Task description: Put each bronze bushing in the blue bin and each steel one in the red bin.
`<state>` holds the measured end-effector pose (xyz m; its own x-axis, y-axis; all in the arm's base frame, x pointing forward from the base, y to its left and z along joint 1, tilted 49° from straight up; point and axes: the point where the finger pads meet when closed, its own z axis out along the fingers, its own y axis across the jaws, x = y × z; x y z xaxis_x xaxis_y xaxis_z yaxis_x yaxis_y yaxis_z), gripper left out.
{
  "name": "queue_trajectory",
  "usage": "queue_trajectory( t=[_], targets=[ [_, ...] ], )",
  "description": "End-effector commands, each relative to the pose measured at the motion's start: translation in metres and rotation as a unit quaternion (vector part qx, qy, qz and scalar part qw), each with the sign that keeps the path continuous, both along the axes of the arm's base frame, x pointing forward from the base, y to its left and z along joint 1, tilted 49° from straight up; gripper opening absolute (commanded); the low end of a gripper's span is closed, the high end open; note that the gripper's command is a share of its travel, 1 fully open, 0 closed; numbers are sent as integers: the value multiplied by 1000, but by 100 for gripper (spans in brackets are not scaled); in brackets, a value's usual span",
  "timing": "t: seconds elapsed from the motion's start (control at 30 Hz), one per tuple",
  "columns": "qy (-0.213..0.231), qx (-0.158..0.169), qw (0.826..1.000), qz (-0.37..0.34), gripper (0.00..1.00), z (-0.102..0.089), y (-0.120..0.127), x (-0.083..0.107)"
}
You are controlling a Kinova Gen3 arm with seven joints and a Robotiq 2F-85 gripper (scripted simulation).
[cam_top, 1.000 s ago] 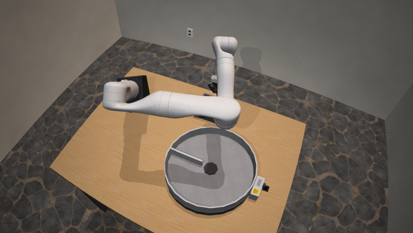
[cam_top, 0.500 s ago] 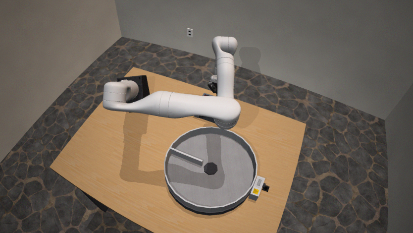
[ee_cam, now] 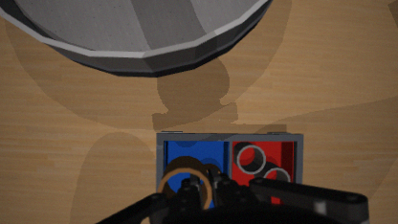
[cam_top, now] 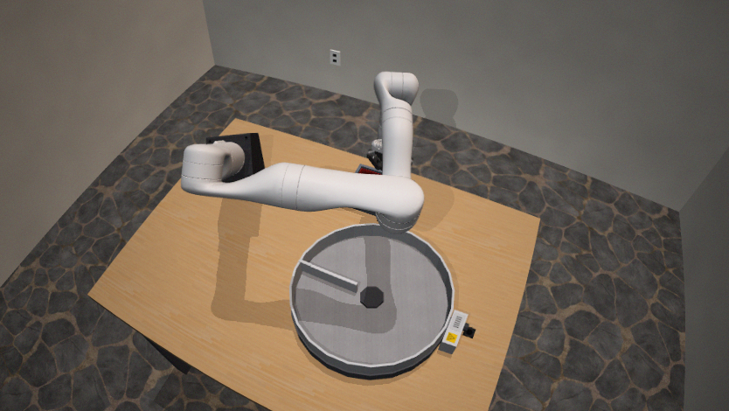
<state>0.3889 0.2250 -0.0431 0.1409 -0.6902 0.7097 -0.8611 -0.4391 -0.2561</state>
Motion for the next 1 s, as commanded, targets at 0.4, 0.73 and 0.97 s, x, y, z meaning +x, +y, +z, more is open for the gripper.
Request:
queue_trajectory(
  t=[0.4, 0.73, 0.97],
  targets=[
    [1, 1, 1000, 3, 0, -34, -28, 24],
    [0, 2, 1000, 4, 0, -50, -42, 36],
    [0, 2, 1000, 4, 0, -50, -42, 36]
  ],
)
